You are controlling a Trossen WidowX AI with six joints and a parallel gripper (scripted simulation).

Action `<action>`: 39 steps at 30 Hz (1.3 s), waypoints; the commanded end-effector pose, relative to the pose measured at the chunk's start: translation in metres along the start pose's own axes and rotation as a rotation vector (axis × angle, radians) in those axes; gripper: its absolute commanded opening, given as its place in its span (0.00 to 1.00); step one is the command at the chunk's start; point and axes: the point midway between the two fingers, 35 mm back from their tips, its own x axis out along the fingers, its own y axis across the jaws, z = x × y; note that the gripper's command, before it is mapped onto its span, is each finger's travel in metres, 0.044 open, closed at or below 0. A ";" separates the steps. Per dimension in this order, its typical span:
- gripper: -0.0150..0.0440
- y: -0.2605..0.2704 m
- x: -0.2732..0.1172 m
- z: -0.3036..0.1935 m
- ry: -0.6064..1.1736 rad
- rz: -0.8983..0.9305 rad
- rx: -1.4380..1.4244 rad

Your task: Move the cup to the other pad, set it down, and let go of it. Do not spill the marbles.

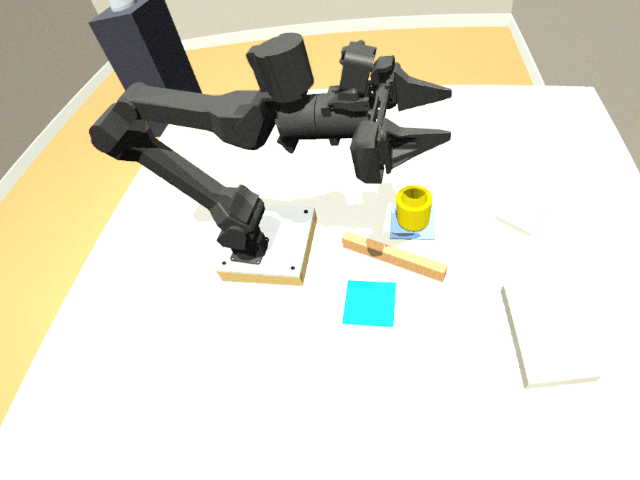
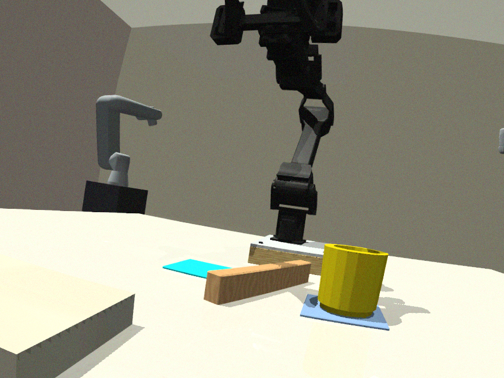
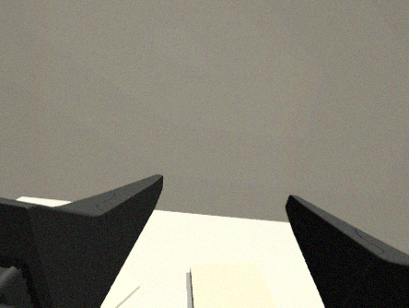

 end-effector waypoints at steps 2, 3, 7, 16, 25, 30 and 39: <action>0.84 0.005 0.006 -0.010 0.059 0.013 0.052; 0.80 0.011 0.013 -0.023 0.134 0.024 0.115; 0.62 0.044 0.031 -0.088 0.511 0.013 0.394; 0.54 0.107 -0.009 -0.203 1.254 -0.410 0.738; 0.54 0.126 -0.055 -0.231 1.484 -0.779 0.738; 0.54 0.126 -0.055 -0.231 1.484 -0.779 0.738; 0.54 0.125 -0.056 -0.238 1.484 -0.779 0.738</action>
